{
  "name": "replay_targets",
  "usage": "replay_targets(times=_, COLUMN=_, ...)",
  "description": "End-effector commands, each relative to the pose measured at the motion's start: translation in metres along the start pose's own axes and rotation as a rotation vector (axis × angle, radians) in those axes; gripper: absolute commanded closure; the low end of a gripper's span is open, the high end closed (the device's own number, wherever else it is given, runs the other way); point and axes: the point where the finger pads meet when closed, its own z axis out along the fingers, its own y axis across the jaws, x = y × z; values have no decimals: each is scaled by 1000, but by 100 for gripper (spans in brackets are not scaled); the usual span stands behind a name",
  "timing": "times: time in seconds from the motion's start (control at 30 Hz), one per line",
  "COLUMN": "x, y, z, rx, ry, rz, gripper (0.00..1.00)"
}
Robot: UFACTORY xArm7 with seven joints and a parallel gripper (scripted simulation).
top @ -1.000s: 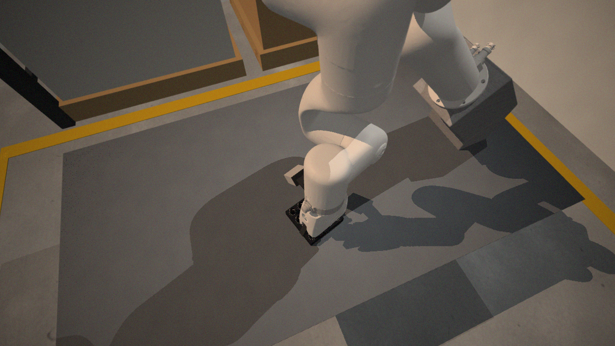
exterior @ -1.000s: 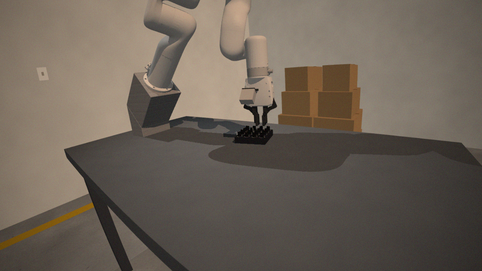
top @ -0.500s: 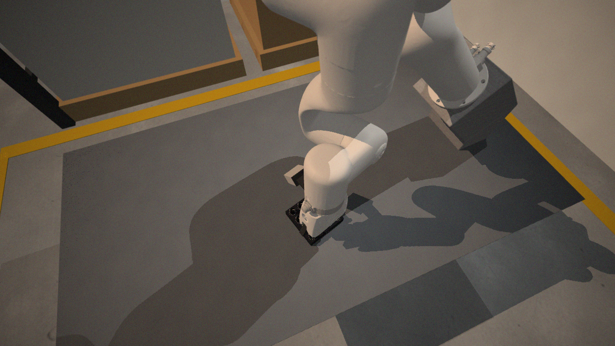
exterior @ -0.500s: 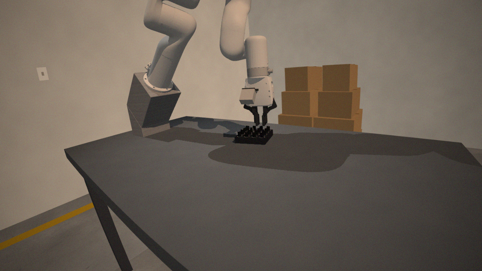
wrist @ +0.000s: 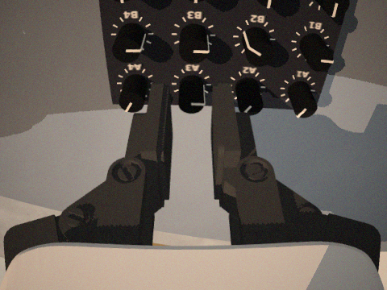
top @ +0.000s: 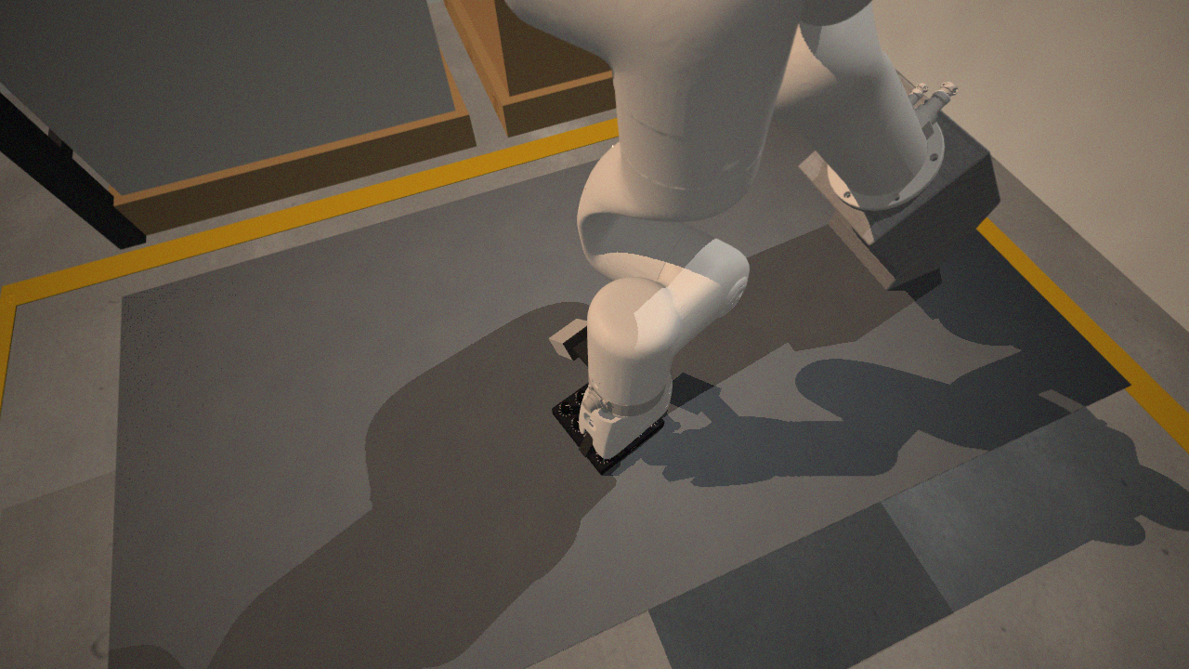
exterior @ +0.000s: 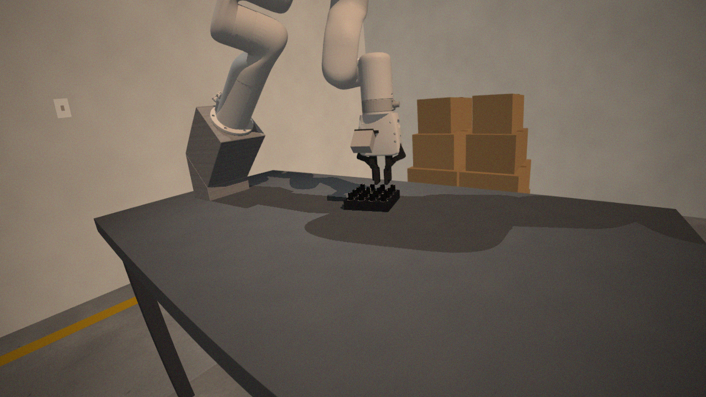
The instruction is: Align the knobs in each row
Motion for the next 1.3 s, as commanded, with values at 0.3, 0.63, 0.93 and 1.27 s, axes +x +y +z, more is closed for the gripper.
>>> replay_targets(times=0.3, x=0, y=-1, z=7, rx=2, ry=0, rz=0, gripper=81)
replay_targets(times=0.63, x=0, y=-1, z=11, rx=1, ry=0, rz=0, gripper=81)
replay_targets(times=0.93, x=0, y=-1, z=11, rx=1, ry=0, rz=0, gripper=81)
replay_targets(times=1.27, x=0, y=-1, z=11, rx=1, ry=0, rz=0, gripper=81)
